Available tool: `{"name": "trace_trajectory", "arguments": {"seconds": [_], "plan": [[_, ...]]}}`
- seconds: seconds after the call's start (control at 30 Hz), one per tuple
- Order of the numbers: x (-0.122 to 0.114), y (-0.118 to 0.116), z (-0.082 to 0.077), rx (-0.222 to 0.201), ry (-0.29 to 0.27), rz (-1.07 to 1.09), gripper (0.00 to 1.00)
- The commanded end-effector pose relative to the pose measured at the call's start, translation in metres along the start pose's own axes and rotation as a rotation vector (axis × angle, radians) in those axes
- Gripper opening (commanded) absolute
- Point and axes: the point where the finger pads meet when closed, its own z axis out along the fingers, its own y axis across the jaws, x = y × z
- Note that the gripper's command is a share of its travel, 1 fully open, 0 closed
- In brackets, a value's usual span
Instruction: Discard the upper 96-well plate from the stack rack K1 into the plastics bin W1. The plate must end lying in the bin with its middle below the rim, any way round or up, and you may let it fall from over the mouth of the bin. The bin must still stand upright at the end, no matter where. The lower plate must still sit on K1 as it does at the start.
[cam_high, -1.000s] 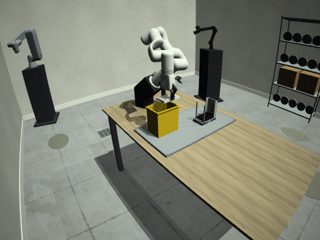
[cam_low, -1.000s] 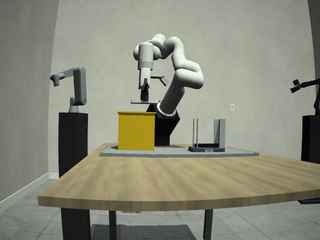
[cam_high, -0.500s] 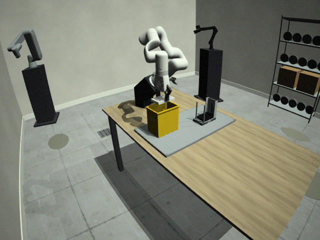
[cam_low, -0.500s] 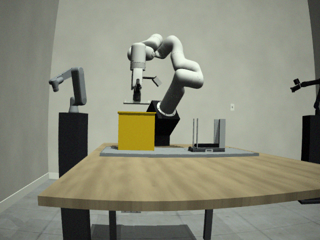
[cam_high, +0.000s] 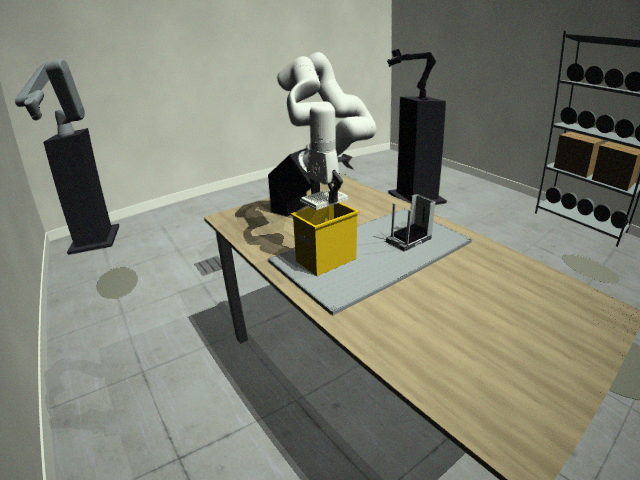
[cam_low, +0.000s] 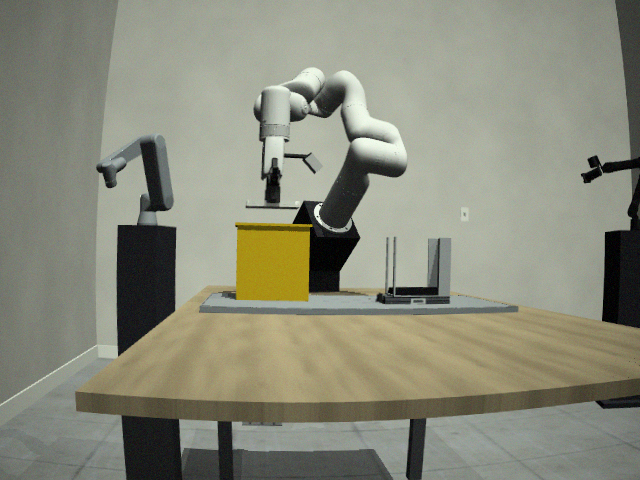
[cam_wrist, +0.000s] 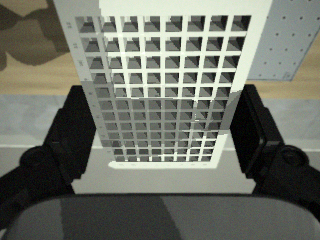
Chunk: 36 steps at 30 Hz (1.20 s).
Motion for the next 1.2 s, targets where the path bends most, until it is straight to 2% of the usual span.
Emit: {"name": "trace_trajectory", "arguments": {"seconds": [0.0, 0.6, 1.03, 1.17], "plan": [[-0.001, 0.001, -0.001, -0.002, -0.003, 0.001, 0.00], [0.000, 0.001, -0.001, -0.002, -0.003, 0.001, 0.00], [0.000, 0.001, 0.017, -0.002, -0.003, 0.000, 0.00], [0.000, 0.001, 0.017, -0.002, -0.003, 0.000, 0.00]]}}
